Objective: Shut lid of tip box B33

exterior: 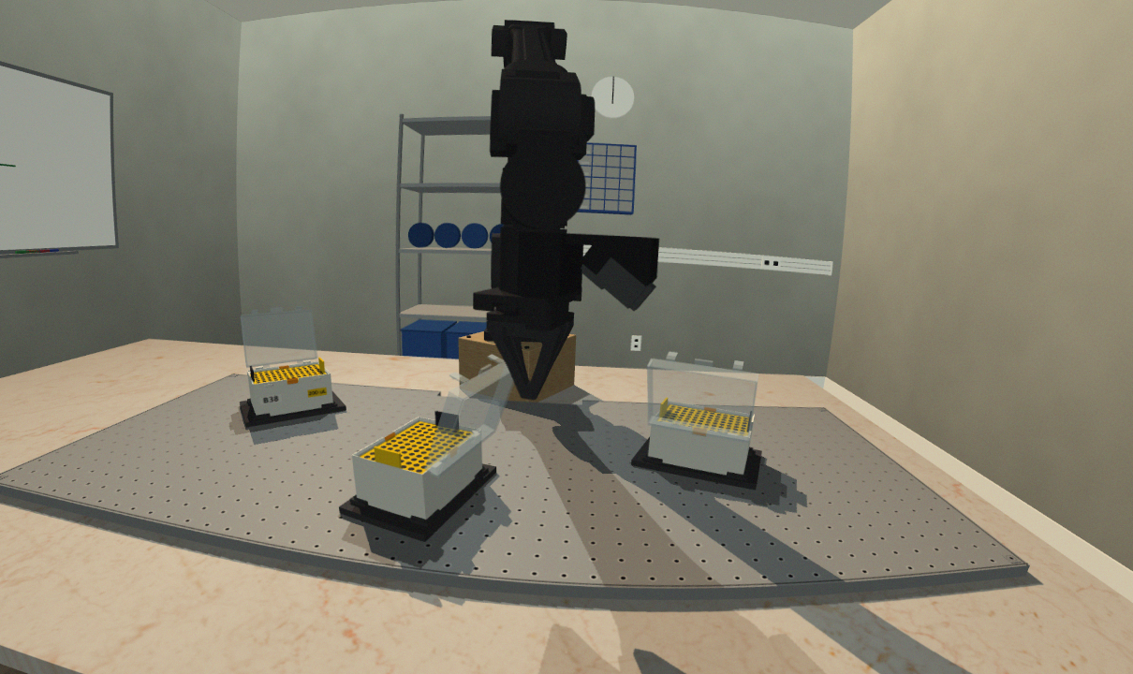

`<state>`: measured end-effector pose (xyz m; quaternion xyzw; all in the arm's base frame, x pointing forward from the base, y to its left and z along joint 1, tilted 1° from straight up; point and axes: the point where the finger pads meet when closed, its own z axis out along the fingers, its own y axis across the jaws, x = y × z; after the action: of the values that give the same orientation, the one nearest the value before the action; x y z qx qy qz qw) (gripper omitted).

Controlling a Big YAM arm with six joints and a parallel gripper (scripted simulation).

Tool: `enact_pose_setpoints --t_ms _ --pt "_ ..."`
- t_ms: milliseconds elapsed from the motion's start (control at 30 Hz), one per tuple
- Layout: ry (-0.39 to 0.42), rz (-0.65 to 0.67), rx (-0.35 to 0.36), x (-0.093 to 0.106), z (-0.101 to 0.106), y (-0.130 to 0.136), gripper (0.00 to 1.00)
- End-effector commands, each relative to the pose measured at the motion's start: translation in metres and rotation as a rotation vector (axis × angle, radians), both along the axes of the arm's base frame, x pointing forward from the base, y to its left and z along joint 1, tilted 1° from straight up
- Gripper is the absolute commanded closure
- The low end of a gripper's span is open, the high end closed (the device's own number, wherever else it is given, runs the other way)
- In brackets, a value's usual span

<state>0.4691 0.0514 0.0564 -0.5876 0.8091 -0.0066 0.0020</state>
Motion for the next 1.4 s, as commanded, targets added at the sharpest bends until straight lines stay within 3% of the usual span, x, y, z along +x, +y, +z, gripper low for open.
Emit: enact_pose_setpoints --t_ms 0,100,200,533,600,1367 --pt "-0.012 0.001 -0.002 0.007 -0.005 -0.006 1.00" --pt "0.005 0.002 -0.004 0.002 -0.008 -0.006 1.00" --pt "-0.038 0.001 0.003 0.014 0.009 0.000 1.00" --pt "-0.038 0.001 0.003 0.014 0.009 0.000 1.00" --pt "-0.028 0.000 -0.001 0.002 0.009 -0.010 1.00" --pt "-0.023 0.000 -0.001 -0.008 0.012 -0.036 1.00"
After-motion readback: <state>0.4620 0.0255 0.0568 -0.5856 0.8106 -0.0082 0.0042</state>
